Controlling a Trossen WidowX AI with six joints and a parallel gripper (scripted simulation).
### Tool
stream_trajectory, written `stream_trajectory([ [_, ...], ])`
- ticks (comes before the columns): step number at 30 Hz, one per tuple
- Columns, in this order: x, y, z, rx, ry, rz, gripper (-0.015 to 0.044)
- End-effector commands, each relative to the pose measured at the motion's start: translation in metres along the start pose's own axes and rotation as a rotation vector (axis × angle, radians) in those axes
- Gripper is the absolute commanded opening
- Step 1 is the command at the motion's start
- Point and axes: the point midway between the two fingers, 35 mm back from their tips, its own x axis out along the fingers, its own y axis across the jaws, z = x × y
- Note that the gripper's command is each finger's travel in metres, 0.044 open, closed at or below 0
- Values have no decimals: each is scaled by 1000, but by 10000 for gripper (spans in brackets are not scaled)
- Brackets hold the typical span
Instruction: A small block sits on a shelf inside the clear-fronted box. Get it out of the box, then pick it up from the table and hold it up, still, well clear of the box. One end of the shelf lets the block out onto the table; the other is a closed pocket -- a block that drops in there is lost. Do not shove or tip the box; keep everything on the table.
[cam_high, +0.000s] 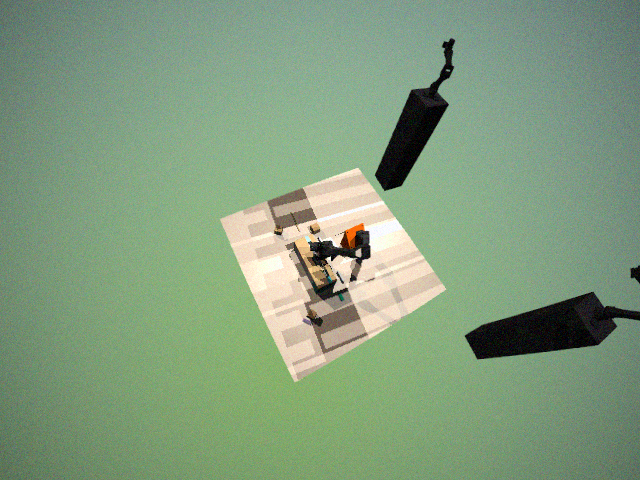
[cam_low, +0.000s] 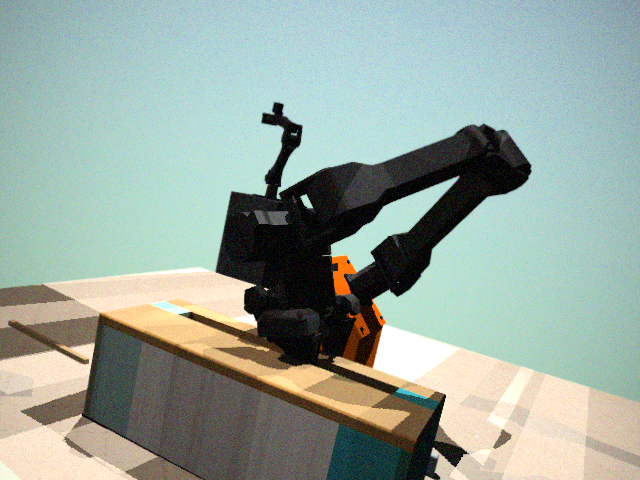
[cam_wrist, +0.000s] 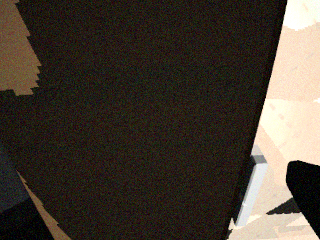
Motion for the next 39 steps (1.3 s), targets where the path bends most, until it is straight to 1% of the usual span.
stream_trajectory([
  [1,3,-2,-6,8,5,-1,400],
  [39,26,-1,-73,8,8,-1,400],
])
